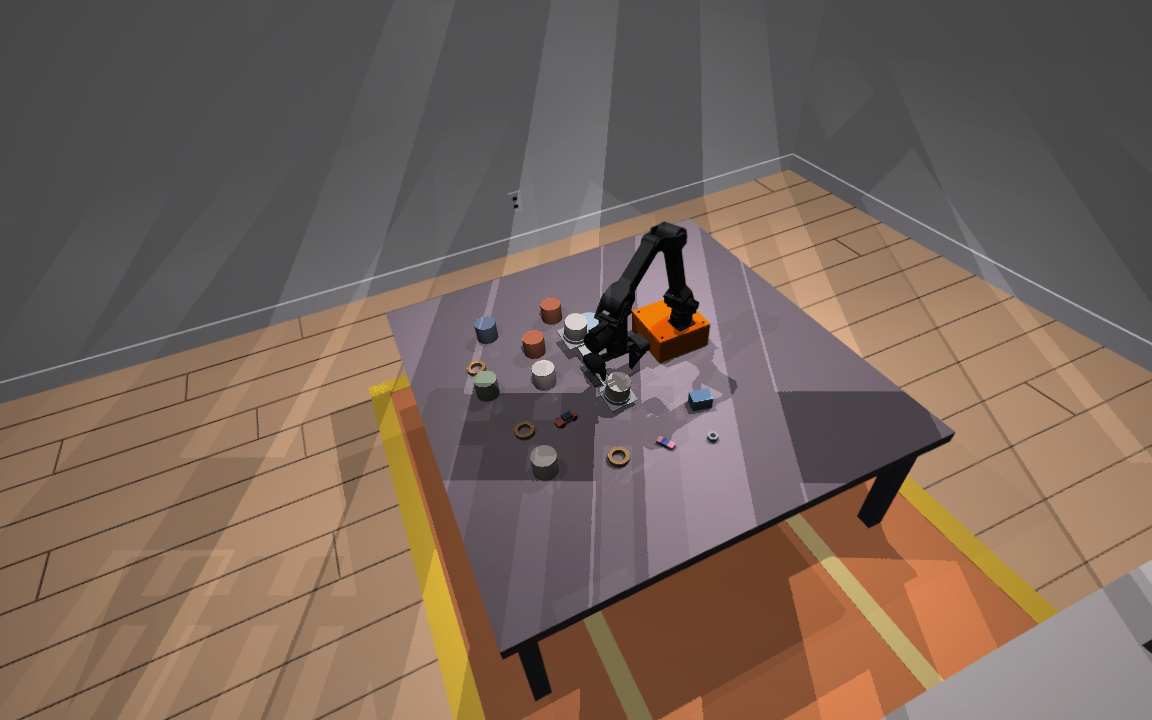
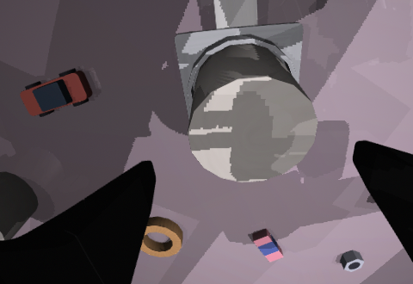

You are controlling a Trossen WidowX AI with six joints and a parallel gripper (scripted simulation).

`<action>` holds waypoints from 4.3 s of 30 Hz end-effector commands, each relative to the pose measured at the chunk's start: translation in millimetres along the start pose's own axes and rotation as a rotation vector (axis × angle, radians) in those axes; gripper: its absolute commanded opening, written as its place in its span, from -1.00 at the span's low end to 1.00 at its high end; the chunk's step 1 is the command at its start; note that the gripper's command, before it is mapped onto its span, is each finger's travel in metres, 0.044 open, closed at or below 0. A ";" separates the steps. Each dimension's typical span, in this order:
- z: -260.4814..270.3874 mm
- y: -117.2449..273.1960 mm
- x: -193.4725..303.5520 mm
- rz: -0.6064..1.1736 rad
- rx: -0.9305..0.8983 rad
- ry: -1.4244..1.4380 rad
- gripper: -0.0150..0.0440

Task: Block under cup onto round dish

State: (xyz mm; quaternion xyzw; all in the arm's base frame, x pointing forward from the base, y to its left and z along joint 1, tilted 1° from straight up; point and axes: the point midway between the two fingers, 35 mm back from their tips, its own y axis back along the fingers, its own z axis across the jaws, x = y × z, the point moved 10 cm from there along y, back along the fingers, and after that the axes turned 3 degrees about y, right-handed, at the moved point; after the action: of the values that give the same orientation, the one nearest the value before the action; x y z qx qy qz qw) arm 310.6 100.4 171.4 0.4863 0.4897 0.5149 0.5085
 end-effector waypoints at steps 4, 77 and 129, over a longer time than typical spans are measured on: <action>-0.9 -12.3 -0.1 -0.012 0.017 -0.006 1.00; 1.3 -57.6 0.3 -0.012 0.017 -0.006 -0.49; 6.5 7.6 2.4 -0.012 0.016 -0.006 -0.49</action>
State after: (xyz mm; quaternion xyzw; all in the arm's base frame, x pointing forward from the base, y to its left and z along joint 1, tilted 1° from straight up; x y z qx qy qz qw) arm 315.6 98.8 166.4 0.4919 0.5071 0.4920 0.5088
